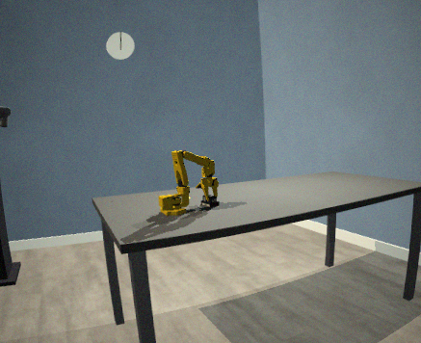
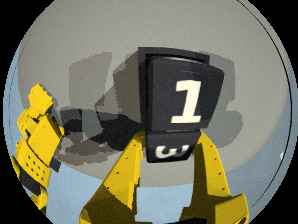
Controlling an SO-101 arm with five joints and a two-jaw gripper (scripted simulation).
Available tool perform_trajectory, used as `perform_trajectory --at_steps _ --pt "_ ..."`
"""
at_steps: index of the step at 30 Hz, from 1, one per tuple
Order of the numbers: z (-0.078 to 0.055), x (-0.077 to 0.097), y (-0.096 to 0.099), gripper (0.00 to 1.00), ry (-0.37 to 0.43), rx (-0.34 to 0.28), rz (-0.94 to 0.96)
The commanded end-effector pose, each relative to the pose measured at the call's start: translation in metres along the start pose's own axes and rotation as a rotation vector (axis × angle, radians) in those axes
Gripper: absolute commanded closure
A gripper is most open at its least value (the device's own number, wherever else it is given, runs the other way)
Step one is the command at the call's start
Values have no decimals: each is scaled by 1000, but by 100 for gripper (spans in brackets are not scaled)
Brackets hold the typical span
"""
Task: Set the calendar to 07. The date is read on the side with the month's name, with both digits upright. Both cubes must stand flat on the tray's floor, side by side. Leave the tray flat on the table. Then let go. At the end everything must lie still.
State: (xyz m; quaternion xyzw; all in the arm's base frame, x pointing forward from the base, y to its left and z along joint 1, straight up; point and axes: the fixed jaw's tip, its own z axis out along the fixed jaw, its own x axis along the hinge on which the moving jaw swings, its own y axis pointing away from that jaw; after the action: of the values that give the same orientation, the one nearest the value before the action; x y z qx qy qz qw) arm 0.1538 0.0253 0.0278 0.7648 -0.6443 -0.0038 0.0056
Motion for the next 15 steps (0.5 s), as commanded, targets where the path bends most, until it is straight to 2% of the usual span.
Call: perform_trajectory --at_steps 1,15 --pt "-5 -1 -8 81 -1 43 -17" --pt "-5 -1 -9 83 -1 43 -17"
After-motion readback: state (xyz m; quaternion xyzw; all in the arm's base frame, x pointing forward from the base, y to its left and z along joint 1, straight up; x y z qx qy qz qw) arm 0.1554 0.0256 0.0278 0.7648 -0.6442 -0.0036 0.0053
